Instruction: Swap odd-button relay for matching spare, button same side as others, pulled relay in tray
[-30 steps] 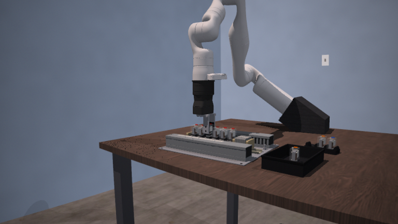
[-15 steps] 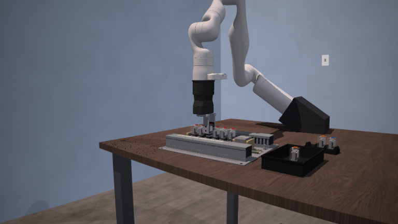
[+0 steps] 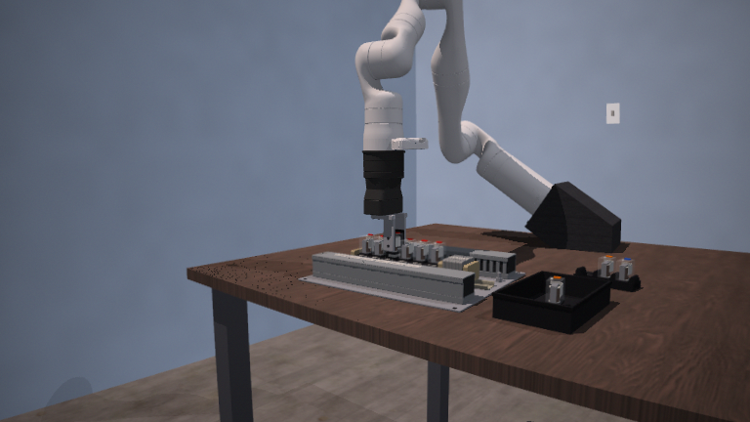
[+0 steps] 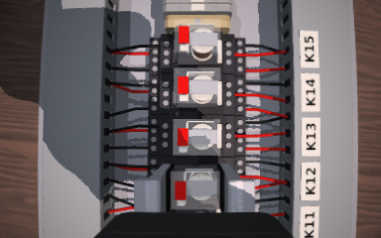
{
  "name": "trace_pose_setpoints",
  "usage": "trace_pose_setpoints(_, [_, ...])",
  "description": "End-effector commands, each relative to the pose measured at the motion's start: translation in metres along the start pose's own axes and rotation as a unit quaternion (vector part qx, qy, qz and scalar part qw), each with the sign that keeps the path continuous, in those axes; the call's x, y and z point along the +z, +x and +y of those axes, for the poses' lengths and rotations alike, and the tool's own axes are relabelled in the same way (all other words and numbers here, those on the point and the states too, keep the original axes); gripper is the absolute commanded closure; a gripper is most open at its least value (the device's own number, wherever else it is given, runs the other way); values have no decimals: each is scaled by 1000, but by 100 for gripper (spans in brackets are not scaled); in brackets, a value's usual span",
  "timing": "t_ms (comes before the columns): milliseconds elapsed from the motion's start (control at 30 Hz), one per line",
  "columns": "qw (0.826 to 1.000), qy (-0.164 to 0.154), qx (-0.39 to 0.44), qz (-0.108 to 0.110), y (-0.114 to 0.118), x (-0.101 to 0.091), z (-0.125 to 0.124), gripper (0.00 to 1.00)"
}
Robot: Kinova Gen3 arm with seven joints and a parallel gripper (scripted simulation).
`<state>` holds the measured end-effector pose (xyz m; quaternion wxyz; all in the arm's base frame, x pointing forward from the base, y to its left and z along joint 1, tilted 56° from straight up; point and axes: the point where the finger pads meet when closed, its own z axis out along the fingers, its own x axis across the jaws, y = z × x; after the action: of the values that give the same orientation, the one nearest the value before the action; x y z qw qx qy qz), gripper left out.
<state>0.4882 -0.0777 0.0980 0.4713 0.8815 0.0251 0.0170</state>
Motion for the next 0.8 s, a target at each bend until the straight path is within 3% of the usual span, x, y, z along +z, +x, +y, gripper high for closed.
trace_pose_setpoints(0, [1000, 2, 4, 0, 0, -3, -1, 100])
trace_pose_setpoints(767, [1000, 3, 6, 0, 1, -6, -1, 100])
